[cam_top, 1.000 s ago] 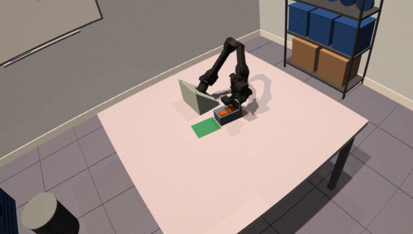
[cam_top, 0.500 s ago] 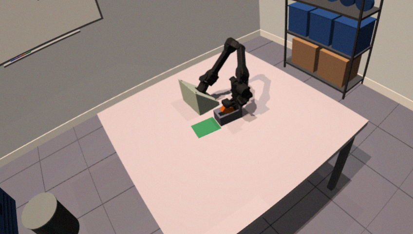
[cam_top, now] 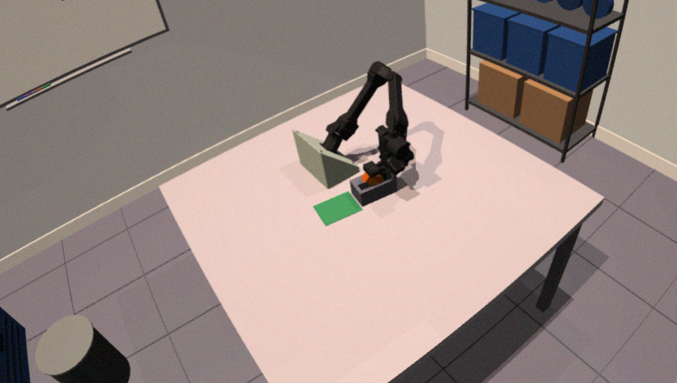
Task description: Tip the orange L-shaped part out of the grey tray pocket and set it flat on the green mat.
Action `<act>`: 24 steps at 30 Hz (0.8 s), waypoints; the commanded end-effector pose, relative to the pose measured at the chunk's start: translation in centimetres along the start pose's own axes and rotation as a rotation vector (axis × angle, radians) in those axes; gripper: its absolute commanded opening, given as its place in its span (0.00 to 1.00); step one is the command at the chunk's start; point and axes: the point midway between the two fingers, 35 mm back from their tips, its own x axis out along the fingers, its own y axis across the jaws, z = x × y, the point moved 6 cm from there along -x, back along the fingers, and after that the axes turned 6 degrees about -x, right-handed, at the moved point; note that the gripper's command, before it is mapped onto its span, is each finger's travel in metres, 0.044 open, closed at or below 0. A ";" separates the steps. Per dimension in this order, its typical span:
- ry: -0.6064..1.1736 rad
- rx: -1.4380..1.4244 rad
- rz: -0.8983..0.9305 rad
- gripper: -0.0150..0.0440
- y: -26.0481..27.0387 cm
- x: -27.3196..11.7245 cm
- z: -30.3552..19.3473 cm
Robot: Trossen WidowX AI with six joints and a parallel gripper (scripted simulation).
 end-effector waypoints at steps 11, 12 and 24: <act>0.006 0.011 -0.002 0.56 0.9 -1.0 0.0; 0.007 0.012 -0.002 0.56 1.0 -1.2 -0.1; 0.008 0.014 -0.007 0.56 -0.2 -10.6 -0.1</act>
